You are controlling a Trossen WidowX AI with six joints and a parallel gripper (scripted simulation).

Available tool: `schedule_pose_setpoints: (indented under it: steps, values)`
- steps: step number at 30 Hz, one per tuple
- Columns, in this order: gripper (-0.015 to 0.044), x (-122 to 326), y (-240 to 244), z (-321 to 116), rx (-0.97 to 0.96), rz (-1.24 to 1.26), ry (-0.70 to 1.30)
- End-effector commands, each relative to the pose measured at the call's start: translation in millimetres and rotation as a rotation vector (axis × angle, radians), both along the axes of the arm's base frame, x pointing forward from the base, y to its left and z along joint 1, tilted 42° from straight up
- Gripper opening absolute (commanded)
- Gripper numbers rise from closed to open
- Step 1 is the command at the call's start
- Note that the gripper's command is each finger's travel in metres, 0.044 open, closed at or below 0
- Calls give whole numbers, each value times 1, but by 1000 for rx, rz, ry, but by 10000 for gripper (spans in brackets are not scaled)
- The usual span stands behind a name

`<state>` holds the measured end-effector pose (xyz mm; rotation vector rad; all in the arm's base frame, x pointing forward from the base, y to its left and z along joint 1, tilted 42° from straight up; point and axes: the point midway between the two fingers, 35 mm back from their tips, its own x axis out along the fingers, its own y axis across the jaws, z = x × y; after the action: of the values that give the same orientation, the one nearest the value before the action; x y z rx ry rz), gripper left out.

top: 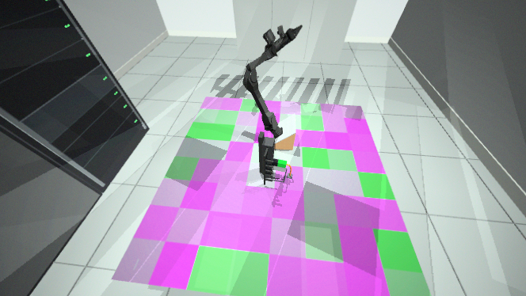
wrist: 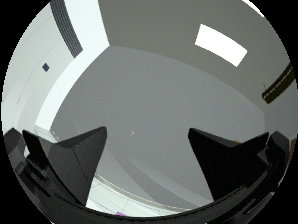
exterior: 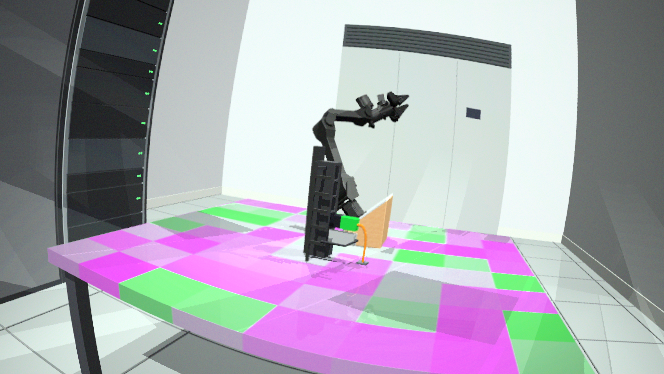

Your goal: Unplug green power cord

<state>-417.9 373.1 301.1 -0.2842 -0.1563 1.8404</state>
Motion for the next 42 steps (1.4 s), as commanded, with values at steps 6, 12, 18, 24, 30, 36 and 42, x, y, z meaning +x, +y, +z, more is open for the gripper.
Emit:
schedule_pose_setpoints:
  steps: [6,12,18,24,30,36,42]
  values:
    - [243,55,48,-15,-36,-106,-94]
    - [160,123,95,-53,-140,-211,-197]
    - [160,216,131,-97,-291,-351,-327]
    - [160,317,143,-140,-476,-493,-452]
    - [160,418,130,-179,-692,-616,-542]
    - [160,514,89,-212,-918,-748,-560]
    - [160,577,44,-234,-1114,-820,-559]
